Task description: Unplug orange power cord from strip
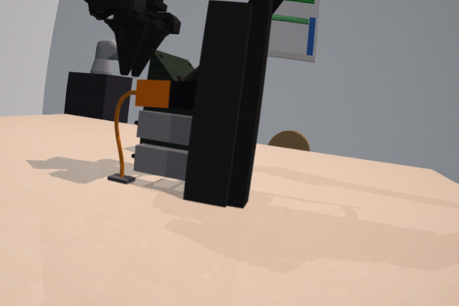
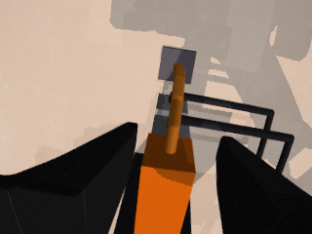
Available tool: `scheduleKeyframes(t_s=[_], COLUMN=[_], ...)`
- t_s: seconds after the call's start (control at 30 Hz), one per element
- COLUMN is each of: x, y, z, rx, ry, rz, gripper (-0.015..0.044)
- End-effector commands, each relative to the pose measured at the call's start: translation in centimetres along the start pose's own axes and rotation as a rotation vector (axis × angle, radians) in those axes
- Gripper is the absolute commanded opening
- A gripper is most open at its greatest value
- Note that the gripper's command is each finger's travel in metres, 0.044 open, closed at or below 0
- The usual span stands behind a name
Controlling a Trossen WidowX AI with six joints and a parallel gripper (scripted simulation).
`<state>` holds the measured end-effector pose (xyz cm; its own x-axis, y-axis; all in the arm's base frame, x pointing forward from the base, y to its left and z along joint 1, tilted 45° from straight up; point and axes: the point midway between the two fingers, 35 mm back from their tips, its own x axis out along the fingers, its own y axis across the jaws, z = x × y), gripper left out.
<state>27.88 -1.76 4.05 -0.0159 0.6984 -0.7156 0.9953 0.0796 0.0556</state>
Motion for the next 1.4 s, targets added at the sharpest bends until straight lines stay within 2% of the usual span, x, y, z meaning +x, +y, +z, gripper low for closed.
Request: scheduleKeyframes(t_s=[0.0,0.57,1.03,1.13,1.37], x=[-0.1,-0.1,1.1,0.9,0.9], y=[0.0,0.0,0.0,0.0,0.0], z=[-0.7,-3.5,-3.7,-3.6,-3.6], rx=[0.005,0.005,0.005,-0.001,-0.001], ry=[0.005,0.007,0.008,0.002,0.002], rz=[0.004,0.004,0.004,0.0,0.0], gripper=[0.016,0.016,0.016,0.0081,0.0035])
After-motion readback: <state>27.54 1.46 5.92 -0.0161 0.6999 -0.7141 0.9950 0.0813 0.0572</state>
